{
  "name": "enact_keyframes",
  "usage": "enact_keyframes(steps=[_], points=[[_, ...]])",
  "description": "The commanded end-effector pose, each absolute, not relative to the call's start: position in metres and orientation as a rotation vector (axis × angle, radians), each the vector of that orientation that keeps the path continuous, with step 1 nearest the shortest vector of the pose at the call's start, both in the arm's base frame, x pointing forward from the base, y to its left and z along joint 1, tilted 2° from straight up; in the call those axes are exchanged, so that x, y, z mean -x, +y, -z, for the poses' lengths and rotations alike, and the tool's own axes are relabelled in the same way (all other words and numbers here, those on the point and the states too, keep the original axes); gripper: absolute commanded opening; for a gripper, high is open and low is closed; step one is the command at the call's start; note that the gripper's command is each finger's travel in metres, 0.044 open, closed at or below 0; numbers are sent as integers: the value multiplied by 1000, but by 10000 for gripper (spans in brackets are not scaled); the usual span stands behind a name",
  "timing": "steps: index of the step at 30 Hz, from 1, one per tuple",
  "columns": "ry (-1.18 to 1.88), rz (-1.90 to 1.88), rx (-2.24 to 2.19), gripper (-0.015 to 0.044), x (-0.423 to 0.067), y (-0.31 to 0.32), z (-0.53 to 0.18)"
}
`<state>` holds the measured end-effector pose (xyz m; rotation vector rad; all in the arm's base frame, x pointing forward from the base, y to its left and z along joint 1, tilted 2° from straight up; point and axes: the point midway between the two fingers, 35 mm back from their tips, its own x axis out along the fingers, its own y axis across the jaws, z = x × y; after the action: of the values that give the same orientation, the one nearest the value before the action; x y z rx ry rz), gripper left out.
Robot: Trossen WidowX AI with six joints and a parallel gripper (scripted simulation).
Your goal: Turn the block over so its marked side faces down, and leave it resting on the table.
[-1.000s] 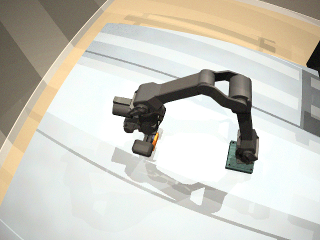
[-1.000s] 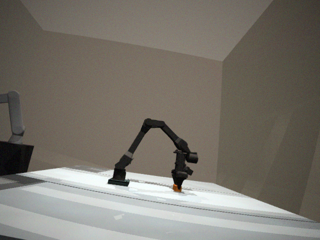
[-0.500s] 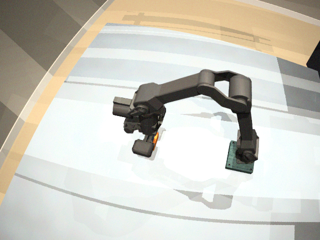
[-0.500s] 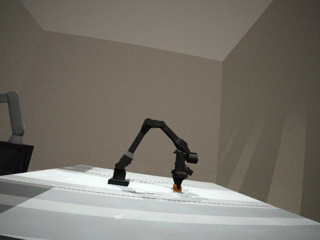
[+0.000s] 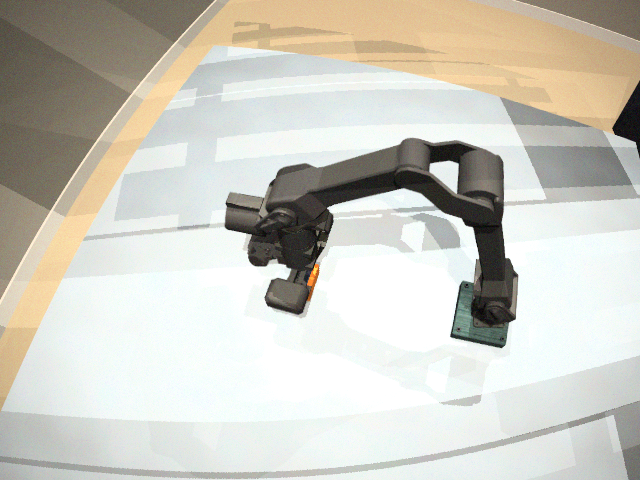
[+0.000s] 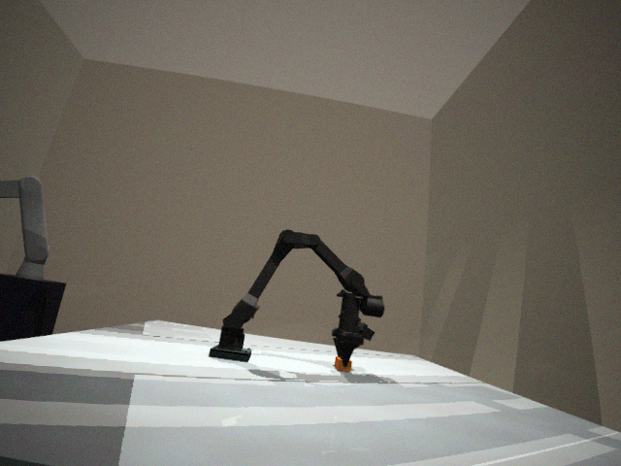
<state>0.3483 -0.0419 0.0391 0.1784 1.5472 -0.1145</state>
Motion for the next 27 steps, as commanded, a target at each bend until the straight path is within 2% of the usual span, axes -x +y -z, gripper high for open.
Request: enact_keyframes(steps=[1, 3, 27], points=[[1533, 117, -180, 31, -350, -43, -60], [1533, 117, -180, 0, -350, -43, -65], [1211, 140, -148, 0, -352, -43, -56]])
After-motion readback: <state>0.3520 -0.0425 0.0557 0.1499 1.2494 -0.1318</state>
